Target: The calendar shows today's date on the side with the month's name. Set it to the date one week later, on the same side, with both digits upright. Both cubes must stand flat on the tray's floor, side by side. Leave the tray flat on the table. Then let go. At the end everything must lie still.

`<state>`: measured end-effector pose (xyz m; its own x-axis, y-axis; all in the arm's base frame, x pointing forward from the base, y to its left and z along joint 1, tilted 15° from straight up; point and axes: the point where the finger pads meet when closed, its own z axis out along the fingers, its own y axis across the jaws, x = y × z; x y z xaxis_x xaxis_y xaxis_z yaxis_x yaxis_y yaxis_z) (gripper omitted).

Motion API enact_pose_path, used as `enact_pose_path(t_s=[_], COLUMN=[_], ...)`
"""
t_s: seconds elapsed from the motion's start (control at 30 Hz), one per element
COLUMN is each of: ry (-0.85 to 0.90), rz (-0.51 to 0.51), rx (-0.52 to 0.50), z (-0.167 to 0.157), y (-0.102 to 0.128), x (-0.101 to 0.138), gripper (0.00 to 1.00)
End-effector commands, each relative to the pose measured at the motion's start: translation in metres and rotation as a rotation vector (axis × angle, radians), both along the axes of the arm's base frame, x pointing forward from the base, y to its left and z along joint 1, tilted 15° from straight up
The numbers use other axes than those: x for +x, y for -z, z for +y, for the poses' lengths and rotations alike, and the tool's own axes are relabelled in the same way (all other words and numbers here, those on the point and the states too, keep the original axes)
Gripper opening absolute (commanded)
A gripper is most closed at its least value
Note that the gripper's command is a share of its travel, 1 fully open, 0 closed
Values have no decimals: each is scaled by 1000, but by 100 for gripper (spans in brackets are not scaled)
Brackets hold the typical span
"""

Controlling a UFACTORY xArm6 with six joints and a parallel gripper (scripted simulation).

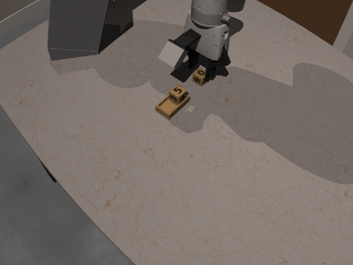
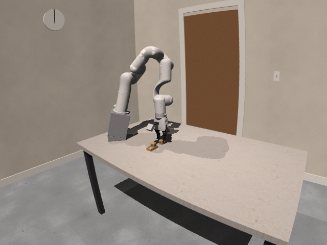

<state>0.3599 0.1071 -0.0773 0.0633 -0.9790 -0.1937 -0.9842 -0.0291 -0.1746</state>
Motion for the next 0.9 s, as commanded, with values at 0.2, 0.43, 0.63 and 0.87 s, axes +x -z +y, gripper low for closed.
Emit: enact_pose_path(t_s=[0.2,0.43,0.63,0.87], ry=[0,0,0,0], rz=[-2,-2,-2,-2], rx=[0,0,0,0], z=[0,0,0,2], y=[-1,-1,0,7], x=[1,1,1,2], gripper=[47,47,47,47])
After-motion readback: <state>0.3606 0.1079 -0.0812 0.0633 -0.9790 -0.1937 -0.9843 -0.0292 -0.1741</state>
